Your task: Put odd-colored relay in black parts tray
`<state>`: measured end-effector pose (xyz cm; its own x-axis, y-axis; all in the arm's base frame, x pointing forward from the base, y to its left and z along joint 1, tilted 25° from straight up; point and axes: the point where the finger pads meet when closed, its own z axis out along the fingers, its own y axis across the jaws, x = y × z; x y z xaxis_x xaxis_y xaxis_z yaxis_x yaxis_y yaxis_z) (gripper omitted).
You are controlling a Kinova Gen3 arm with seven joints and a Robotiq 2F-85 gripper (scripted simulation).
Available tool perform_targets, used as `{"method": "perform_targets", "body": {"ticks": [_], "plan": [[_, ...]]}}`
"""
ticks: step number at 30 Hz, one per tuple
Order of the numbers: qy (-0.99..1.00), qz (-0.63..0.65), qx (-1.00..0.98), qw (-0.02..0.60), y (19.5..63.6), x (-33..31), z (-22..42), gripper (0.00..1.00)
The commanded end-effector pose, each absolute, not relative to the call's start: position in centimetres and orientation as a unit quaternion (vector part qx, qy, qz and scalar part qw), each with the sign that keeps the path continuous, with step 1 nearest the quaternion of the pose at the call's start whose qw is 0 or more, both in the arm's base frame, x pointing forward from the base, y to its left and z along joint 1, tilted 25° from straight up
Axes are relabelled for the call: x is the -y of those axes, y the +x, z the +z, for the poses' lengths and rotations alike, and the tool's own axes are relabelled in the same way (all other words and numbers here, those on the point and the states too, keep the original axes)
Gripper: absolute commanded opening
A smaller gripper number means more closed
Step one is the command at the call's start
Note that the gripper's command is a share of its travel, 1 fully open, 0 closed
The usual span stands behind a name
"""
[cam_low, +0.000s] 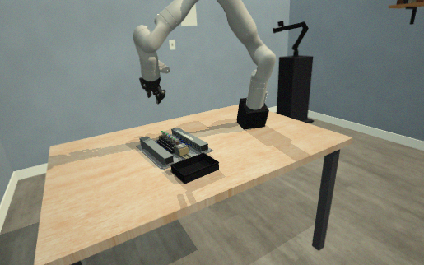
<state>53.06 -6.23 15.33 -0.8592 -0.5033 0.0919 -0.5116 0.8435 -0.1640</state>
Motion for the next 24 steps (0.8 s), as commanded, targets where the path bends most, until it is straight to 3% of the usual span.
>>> {"method": "perform_targets", "body": {"ticks": [1, 24], "plan": [[0.238, 0.084, 0.967, 0.017, 52.3, 5.7, 15.9, 0.61], [0.14, 0.05, 0.989, 0.006, 49.3, 3.3, 17.7, 0.61]]}}
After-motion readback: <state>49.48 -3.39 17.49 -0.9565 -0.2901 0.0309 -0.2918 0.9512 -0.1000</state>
